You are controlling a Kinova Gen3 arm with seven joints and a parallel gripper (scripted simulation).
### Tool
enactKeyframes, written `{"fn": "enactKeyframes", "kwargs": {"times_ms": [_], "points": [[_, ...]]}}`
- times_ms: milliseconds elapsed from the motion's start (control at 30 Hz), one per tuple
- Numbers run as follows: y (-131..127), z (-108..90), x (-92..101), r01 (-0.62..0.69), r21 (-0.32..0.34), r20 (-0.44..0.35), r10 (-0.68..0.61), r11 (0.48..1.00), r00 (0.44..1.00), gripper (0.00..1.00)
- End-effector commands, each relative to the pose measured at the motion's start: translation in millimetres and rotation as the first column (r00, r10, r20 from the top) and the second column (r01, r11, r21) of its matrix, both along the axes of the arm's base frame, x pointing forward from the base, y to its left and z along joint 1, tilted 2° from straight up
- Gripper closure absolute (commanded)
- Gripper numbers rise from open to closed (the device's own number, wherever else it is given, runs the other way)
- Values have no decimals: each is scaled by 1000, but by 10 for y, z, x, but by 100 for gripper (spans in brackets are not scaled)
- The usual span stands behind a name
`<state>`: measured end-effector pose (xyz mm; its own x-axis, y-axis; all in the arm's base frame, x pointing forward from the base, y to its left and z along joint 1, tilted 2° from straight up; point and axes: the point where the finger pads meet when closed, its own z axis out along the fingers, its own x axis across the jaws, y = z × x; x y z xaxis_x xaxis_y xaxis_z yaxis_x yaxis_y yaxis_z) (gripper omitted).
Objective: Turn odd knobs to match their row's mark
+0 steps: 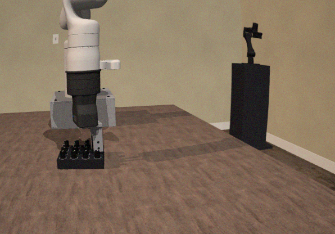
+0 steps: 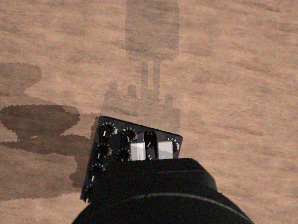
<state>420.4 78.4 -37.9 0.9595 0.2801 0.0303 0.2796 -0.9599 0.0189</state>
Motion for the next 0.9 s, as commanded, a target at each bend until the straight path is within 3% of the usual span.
{"fn": "enactKeyframes", "kwargs": {"times_ms": [0,367,867], "points": [[12,6,-4,38,0,1,-38,999,999,70],[12,5,-4,209,6,2,-209,978,978,70],[12,5,-4,303,10,2,-303,953,953,70]]}}
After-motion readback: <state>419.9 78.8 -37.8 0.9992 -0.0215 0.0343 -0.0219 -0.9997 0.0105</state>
